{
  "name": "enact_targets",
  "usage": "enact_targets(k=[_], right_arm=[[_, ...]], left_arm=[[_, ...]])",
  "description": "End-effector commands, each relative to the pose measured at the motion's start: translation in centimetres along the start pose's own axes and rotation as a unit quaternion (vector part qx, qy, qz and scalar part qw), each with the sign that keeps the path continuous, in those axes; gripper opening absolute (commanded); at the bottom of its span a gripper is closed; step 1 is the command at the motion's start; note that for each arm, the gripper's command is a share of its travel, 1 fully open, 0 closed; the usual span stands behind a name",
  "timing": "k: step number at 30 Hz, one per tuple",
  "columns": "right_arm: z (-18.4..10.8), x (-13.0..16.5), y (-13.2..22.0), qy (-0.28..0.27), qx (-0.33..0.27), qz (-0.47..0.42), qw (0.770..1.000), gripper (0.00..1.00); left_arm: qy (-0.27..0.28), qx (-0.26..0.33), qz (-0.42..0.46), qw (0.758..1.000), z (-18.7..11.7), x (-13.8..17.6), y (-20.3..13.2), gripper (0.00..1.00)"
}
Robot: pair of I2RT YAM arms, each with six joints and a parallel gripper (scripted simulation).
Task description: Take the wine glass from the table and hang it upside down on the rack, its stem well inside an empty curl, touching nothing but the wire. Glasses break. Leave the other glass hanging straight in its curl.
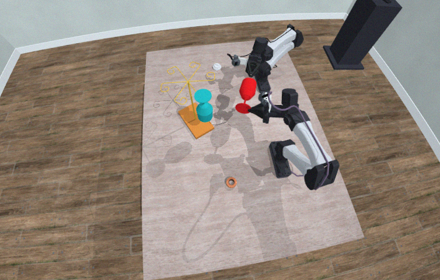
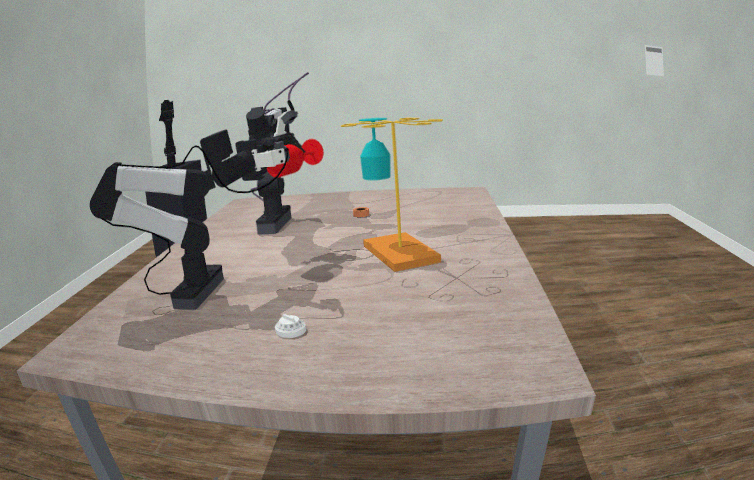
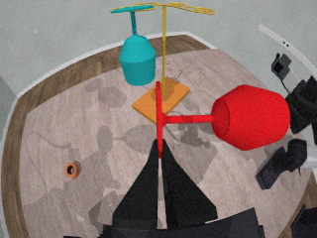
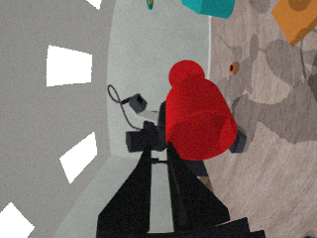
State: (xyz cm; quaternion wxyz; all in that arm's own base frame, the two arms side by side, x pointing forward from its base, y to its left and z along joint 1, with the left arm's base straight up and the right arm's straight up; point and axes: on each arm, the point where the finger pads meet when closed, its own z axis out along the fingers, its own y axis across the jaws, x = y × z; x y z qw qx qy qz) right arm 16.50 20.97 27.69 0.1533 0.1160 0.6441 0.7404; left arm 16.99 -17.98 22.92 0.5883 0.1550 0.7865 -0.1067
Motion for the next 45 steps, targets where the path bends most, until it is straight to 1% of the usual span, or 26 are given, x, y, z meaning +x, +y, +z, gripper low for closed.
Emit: enact_targets(k=[1, 5, 11, 12, 14, 15, 16, 18, 20, 26, 31, 33, 34, 36, 37, 38, 43, 45], right_arm=[[-1.7, 0.9, -0.9, 0.028, 0.020, 0.022, 0.999, 0.17], [-3.4, 1.0, -0.9, 0.036, 0.021, 0.024, 0.999, 0.17], [-5.9, 1.4, -0.3, 0.045, 0.013, 0.003, 0.999, 0.17], [-5.3, -0.4, -0.5, 0.001, 0.006, 0.002, 1.000, 0.17], [-5.3, -0.4, -0.5, 0.001, 0.006, 0.002, 1.000, 0.17], [-5.2, -0.6, -1.0, -0.007, 0.011, 0.010, 1.000, 0.17], [-5.2, -0.6, -1.1, -0.008, 0.012, 0.012, 1.000, 0.17], [-5.1, 0.3, 0.4, 0.000, 0.004, -0.004, 1.000, 0.17], [-5.0, 0.4, 0.7, 0.003, 0.002, -0.006, 1.000, 0.17], [-4.8, 0.1, 0.9, 0.001, -0.002, -0.012, 1.000, 0.17], [-4.8, 0.3, 0.4, 0.008, 0.002, -0.004, 1.000, 0.17], [-4.7, -0.1, 0.2, 0.000, 0.002, -0.004, 1.000, 0.17], [-4.8, -0.6, 1.5, -0.016, -0.006, -0.033, 0.999, 0.17], [-4.6, -1.5, 1.5, -0.036, -0.001, -0.054, 0.998, 0.17], [-4.6, -2.0, 1.8, -0.050, 0.000, -0.070, 0.996, 0.17], [-4.5, -2.7, 2.2, -0.065, 0.001, -0.091, 0.994, 0.17], [-4.4, -6.1, 3.9, -0.137, 0.025, -0.185, 0.973, 0.17], [-4.4, -7.3, 4.7, -0.161, 0.036, -0.219, 0.962, 0.17]], left_arm=[[-0.007, 0.002, -0.011, 1.000, -0.1, -0.8, -0.1, 0.00], [-0.009, 0.002, -0.013, 1.000, -0.2, -0.9, -0.1, 0.00], [-0.009, 0.002, -0.013, 1.000, -0.2, -0.9, -0.1, 0.00], [-0.009, 0.002, -0.013, 1.000, -0.2, -0.9, -0.1, 0.00], [-0.009, 0.002, -0.013, 1.000, -0.2, -0.9, -0.1, 0.00], [-0.009, 0.002, -0.013, 1.000, -0.2, -0.9, -0.1, 0.00], [-0.009, 0.002, -0.013, 1.000, -0.2, -0.9, -0.1, 0.00], [-0.009, 0.002, -0.013, 1.000, -0.2, -0.9, -0.1, 0.00], [-0.009, 0.002, -0.013, 1.000, -0.2, -0.9, -0.1, 0.00], [-0.009, 0.002, -0.013, 1.000, -0.2, -0.9, -0.1, 0.00], [-0.009, 0.002, -0.013, 1.000, -0.2, -0.9, -0.1, 0.00], [-0.009, 0.002, -0.013, 1.000, -0.2, -0.9, -0.1, 0.00], [-0.009, 0.002, -0.013, 1.000, -0.2, -0.9, -0.1, 0.00], [-0.009, 0.002, -0.013, 1.000, -0.2, -0.9, -0.1, 0.00], [-0.016, 0.002, -0.014, 1.000, -0.2, -2.0, -0.3, 0.00], [-0.019, -0.001, -0.006, 1.000, -0.1, -2.2, -0.2, 0.00], [-0.031, 0.003, 0.058, 0.998, 0.3, -3.5, -1.3, 0.00], [-0.027, 0.000, 0.076, 0.997, 0.5, -3.0, -1.4, 0.00]])
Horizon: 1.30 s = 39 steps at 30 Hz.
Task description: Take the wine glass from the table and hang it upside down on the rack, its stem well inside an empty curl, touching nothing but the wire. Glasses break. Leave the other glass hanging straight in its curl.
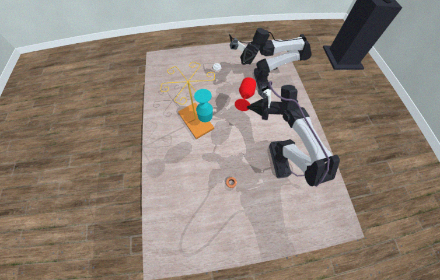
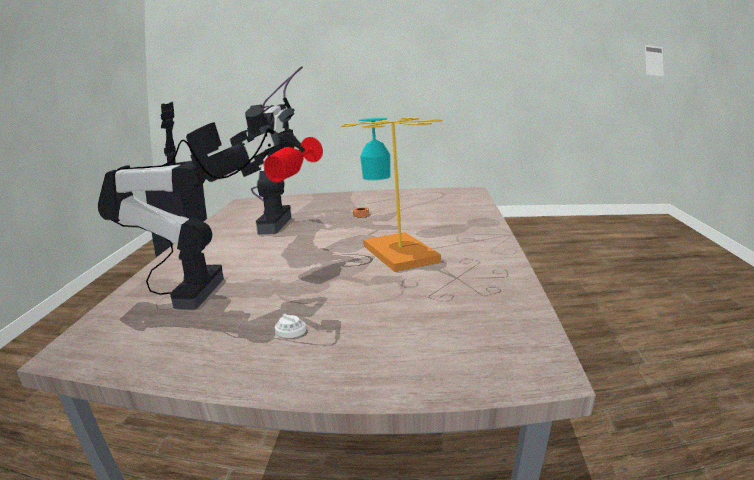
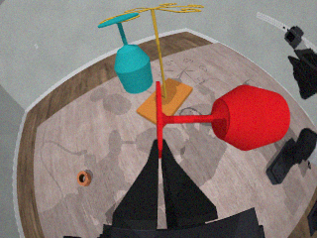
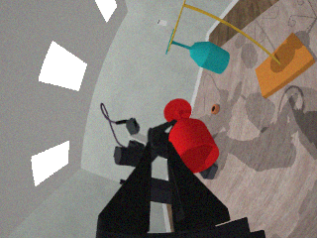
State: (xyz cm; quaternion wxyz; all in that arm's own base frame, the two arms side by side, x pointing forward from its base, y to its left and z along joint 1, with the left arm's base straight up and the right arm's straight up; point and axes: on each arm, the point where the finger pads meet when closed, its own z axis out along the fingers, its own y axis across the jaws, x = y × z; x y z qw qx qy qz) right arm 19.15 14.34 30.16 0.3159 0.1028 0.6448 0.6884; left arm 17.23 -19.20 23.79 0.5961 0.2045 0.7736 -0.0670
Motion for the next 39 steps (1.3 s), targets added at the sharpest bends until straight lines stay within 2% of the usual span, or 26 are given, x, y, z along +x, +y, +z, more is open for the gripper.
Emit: enact_targets(k=[1, 3, 5, 6, 12, 18, 20, 21, 22, 27, 31, 35, 37, 38, 39], right_arm=[[0.9, -3.2, 1.2, -0.071, 0.029, -0.103, 0.992, 0.17], [0.9, -3.2, 1.2, -0.071, 0.029, -0.103, 0.992, 0.17], [1.1, -4.6, 1.5, -0.093, 0.042, -0.138, 0.985, 0.17], [1.2, -5.3, 1.7, -0.104, 0.050, -0.155, 0.981, 0.17], [1.5, -9.5, 2.6, -0.162, 0.106, -0.258, 0.947, 0.17], [1.5, -13.8, 3.1, -0.207, 0.178, -0.357, 0.893, 0.17], [1.5, -13.8, 3.1, -0.207, 0.178, -0.357, 0.893, 0.17], [1.4, -14.5, 3.2, -0.212, 0.192, -0.373, 0.883, 0.17], [1.4, -15.2, 3.3, -0.217, 0.206, -0.388, 0.872, 0.17], [1.2, -18.6, 3.5, -0.233, 0.279, -0.462, 0.809, 0.17], [0.9, -21.3, 3.6, -0.234, 0.343, -0.516, 0.749, 0.17], [0.4, -24.1, 3.6, -0.227, 0.411, -0.564, 0.680, 0.17], [0.4, -24.1, 3.6, -0.227, 0.411, -0.564, 0.680, 0.17], [0.2, -24.7, 3.6, -0.223, 0.426, -0.572, 0.664, 0.17], [0.1, -25.0, 3.6, -0.220, 0.434, -0.578, 0.655, 0.17]], left_arm=[[-0.012, -0.003, 0.003, 1.000, 0.4, -0.2, 0.2, 0.00], [-0.012, -0.003, 0.003, 1.000, 0.4, -0.2, 0.2, 0.00], [-0.020, -0.006, -0.020, 1.000, 0.1, -1.1, 0.4, 0.00], [-0.034, 0.003, -0.032, 0.999, -0.4, -3.0, 0.1, 0.00], [-0.046, -0.002, 0.047, 0.998, 0.3, -4.6, -0.8, 0.00], [-0.057, -0.020, 0.124, 0.990, 1.1, -6.0, -1.3, 0.00], [-0.057, -0.020, 0.124, 0.990, 1.1, -6.0, -1.3, 0.00], [-0.055, -0.018, 0.141, 0.988, 1.3, -5.7, -1.7, 0.00], [-0.065, -0.018, 0.141, 0.988, 1.2, -7.2, -1.8, 0.00], [-0.069, -0.032, 0.205, 0.976, 2.0, -7.9, -2.5, 0.00], [-0.076, -0.042, 0.251, 0.964, 2.5, -9.2, -3.1, 0.00], [-0.081, -0.056, 0.298, 0.950, 3.1, -10.2, -3.6, 0.00], [-0.081, -0.056, 0.298, 0.950, 3.1, -10.2, -3.6, 0.00], [-0.078, -0.058, 0.315, 0.944, 3.4, -9.8, -3.7, 0.00], [-0.088, -0.064, 0.313, 0.944, 3.2, -11.6, -3.7, 0.00]])
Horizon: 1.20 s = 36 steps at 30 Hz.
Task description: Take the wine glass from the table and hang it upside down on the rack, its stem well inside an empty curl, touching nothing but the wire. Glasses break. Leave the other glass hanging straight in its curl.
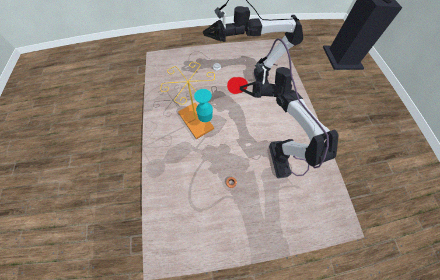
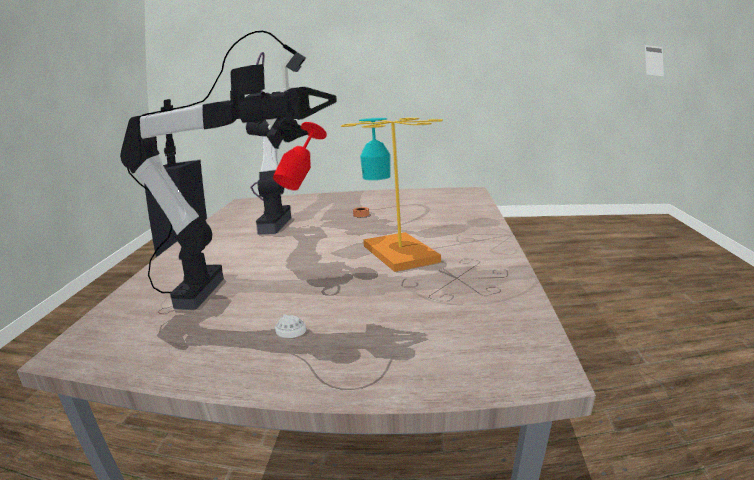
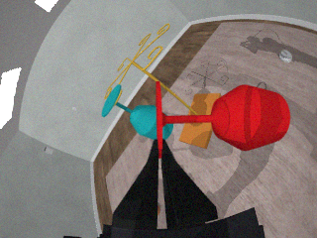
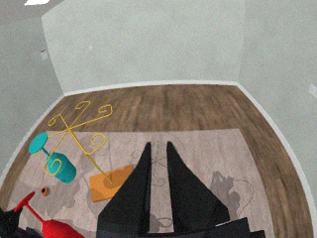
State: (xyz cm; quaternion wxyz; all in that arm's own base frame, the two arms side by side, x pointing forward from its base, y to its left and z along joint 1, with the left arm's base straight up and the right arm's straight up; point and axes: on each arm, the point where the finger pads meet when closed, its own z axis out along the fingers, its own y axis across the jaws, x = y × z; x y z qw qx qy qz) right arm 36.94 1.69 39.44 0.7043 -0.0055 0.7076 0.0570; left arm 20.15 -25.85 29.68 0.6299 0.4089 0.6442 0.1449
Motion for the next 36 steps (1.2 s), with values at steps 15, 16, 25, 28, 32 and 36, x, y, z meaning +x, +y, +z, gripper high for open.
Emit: enact_targets(k=[15, 16, 25, 28, 32, 36], right_arm=[[0.4, -1.9, -1.7, -0.019, 0.045, -0.032, 0.998, 0.17], [0.8, -1.6, -1.7, -0.014, 0.046, -0.032, 0.998, 0.17], [1.1, -1.1, -1.7, -0.007, 0.045, -0.032, 0.998, 0.17], [1.1, -1.1, -1.7, -0.007, 0.045, -0.032, 0.998, 0.17], [1.1, -1.1, -1.7, -0.007, 0.045, -0.032, 0.998, 0.17], [1.1, -1.1, -1.7, -0.007, 0.045, -0.032, 0.998, 0.17]], left_arm=[[-0.032, -0.073, 0.174, 0.981, 2.8, -6.2, 2.0, 0.00], [-0.027, -0.072, 0.197, 0.977, 3.1, -5.9, 1.4, 0.00], [-0.019, -0.108, 0.309, 0.945, 5.0, -8.8, 1.8, 0.00], [-0.013, -0.119, 0.350, 0.929, 5.7, -9.6, 1.7, 0.00], [-0.006, -0.126, 0.377, 0.918, 6.1, -9.9, 1.7, 0.00], [-0.027, -0.116, 0.341, 0.933, 7.4, -11.2, 1.2, 0.00]])
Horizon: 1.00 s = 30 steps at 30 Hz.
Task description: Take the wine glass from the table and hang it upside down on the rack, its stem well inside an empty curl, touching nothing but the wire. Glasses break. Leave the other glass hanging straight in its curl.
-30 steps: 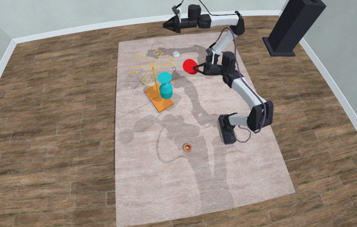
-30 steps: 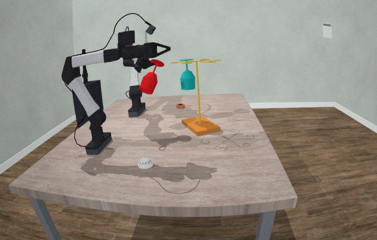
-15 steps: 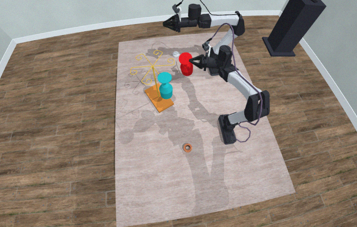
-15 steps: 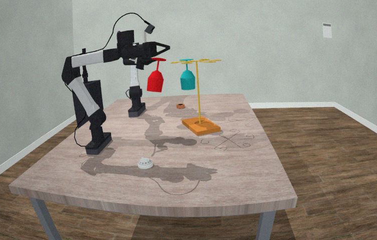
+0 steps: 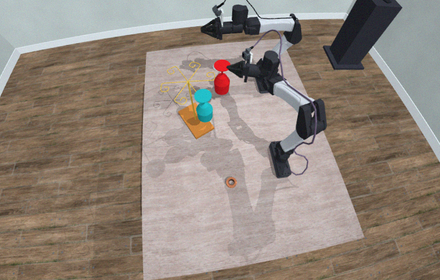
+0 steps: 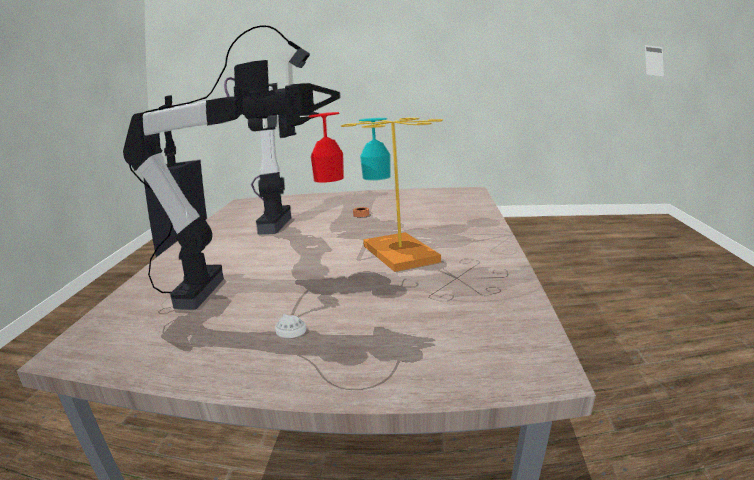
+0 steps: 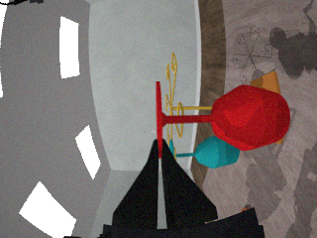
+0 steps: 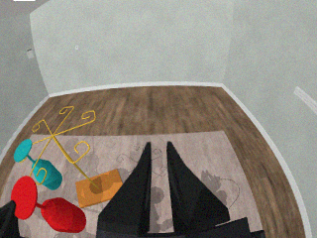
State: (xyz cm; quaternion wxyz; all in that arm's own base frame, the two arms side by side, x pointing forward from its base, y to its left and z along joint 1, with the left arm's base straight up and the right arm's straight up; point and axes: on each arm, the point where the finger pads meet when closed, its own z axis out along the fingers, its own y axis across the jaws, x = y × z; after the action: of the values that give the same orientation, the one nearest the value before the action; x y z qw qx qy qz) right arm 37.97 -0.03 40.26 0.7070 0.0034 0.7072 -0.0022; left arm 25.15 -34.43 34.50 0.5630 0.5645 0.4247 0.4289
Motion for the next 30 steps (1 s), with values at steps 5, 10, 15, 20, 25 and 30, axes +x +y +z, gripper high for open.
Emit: enact_targets(k=[5, 10, 15, 20, 25, 30], right_arm=[[0.3, -0.1, 0.0, -0.005, -0.003, 0.004, 1.000, 0.17], [0.3, -0.1, 0.0, -0.005, -0.003, 0.004, 1.000, 0.17], [0.3, -0.1, 0.0, -0.005, -0.003, 0.004, 1.000, 0.17], [0.3, -0.1, 0.0, -0.005, -0.003, 0.004, 1.000, 0.17], [0.3, -0.1, 0.0, -0.005, -0.003, 0.004, 1.000, 0.17], [0.3, -0.1, 0.0, -0.005, -0.003, 0.004, 1.000, 0.17]], left_arm=[[-0.010, -0.018, -0.028, 0.999, 2.7, -1.5, 1.8, 0.00], [-0.010, -0.012, -0.021, 1.000, 4.1, -2.0, 1.6, 0.00], [-0.010, -0.014, -0.024, 1.000, 4.9, -2.3, 1.7, 0.00], [-0.010, -0.008, -0.016, 1.000, 6.5, -2.7, 1.4, 0.00], [-0.010, -0.008, -0.016, 1.000, 8.3, -3.1, 1.3, 0.00], [-0.002, -0.043, -0.055, 0.998, 7.6, -0.8, 5.2, 0.00]])
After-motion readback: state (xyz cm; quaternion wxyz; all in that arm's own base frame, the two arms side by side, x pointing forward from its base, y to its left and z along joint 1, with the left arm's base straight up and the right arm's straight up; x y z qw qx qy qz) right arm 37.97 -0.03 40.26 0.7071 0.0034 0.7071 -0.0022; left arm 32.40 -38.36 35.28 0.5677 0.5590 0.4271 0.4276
